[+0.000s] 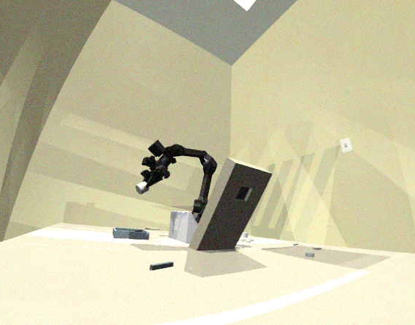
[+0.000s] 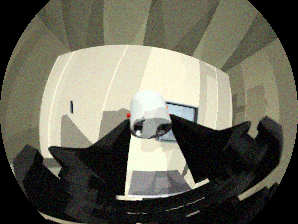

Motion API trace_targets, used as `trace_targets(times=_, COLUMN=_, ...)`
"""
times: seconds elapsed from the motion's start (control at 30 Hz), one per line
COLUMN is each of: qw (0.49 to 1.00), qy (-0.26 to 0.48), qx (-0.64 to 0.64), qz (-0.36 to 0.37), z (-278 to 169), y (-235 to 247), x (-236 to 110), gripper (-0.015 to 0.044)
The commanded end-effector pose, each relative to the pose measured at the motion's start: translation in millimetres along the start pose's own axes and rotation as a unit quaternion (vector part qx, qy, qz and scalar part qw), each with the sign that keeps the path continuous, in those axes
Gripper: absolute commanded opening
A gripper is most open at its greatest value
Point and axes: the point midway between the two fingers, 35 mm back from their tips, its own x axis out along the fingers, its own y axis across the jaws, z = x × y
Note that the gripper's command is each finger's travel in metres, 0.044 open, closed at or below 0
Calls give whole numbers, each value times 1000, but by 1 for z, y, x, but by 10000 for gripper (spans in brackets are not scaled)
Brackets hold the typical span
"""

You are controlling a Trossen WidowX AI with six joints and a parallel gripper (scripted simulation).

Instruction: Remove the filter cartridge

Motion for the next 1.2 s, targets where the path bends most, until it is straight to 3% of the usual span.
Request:
trace_targets(times=0.0, qw=999, qy=-4, qx=36, qz=-22, z=-7, y=-23, x=13, gripper=0)
trace_targets(times=0.6, qw=970, qy=2, qx=209, qz=-120, z=-78, y=-117, x=75, gripper=0)
trace_targets(times=0.8, qw=969, qy=3, qx=215, qz=-124, z=-83, y=-120, x=81, gripper=0)
trace_targets(times=1.17, qw=969, qy=3, qx=215, qz=-125, z=-118, y=-120, x=139, gripper=0)
